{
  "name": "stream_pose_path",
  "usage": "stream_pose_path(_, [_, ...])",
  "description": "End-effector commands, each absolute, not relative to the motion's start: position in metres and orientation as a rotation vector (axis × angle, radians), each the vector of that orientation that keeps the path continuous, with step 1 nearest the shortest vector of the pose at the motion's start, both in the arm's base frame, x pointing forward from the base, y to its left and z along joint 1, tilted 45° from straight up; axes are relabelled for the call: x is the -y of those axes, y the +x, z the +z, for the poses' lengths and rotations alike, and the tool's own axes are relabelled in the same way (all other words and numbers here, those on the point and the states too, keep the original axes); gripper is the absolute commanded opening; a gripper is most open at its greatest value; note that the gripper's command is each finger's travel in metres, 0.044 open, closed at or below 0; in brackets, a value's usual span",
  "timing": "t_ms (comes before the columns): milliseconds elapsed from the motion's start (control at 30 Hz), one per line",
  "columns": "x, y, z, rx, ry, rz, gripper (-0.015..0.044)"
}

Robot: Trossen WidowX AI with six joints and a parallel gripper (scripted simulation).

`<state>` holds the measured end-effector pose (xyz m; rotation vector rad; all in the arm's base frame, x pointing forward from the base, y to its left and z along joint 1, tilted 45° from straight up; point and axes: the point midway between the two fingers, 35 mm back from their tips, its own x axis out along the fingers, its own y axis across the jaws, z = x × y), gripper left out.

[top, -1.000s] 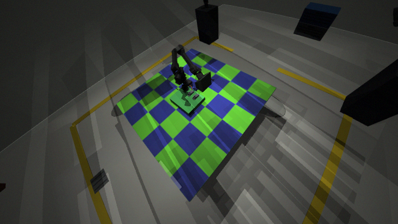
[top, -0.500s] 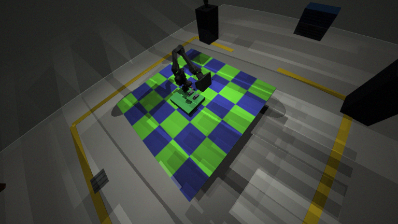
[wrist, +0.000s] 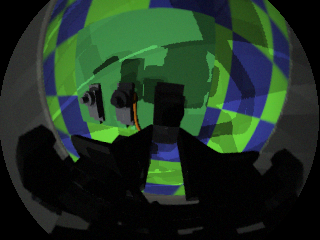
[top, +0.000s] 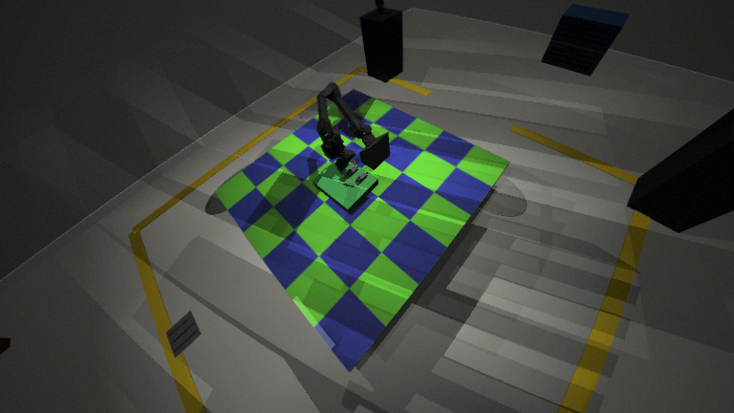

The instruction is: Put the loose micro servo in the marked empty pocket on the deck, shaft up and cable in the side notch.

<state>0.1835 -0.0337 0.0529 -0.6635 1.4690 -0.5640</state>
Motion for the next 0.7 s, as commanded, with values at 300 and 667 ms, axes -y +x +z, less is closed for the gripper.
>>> stream_pose_path(300, [0.043,0.185,0.044,-1.464,-0.670,-0.560,0.0000])
stream_pose_path(667, [0.051,0.185,0.036,-1.464,-0.671,-0.561,0.0000])
